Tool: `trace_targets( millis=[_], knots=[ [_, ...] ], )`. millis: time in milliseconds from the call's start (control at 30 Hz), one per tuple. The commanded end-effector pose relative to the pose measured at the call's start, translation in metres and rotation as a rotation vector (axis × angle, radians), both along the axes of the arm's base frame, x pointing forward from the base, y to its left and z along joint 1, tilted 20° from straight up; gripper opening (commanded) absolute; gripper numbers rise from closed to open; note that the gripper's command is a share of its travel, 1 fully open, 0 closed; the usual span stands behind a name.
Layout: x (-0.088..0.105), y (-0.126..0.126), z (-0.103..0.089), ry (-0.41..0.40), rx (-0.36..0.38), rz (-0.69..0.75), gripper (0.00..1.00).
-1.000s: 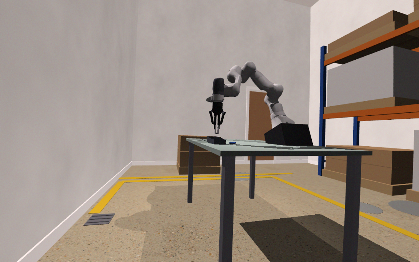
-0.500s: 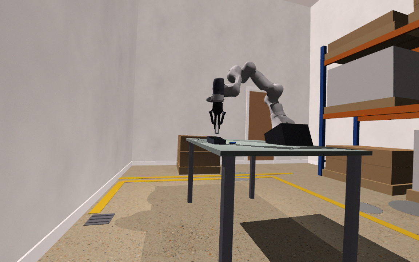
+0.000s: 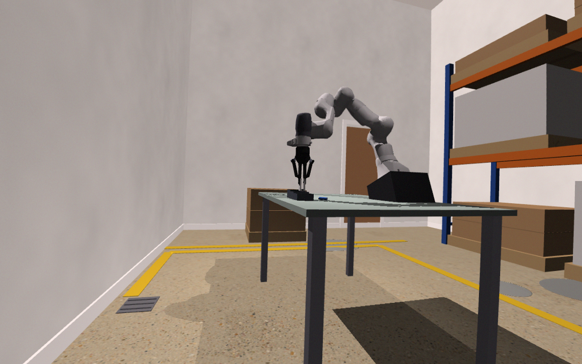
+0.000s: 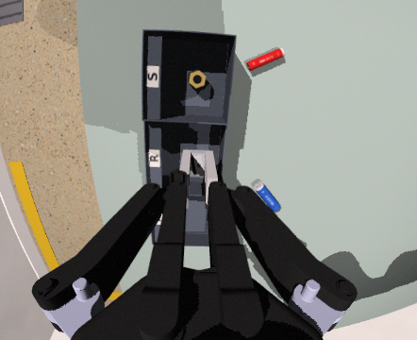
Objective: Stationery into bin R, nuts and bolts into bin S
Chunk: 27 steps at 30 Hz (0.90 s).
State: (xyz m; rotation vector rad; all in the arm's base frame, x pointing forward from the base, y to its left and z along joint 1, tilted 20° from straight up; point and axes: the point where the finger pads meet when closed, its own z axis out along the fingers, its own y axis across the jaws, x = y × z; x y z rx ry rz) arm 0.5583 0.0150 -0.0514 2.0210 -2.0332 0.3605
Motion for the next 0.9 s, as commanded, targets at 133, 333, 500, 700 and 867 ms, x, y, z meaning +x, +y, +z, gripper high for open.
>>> trace_targets(
  millis=[133,333,500,700,867],
  knots=[
    [0.004,-0.002,-0.01,-0.012,0.002,-0.001,0.06],
    [0.004,-0.006,-0.021,-0.012,0.002,-0.001,0.06],
    [0.005,-0.008,-0.026,-0.012,0.002,-0.001,0.06],
    [0.007,-0.007,-0.027,-0.012,0.002,-0.001,0.06],
    [0.008,-0.007,-0.027,-0.012,0.002,-0.001,0.06]
  ],
)
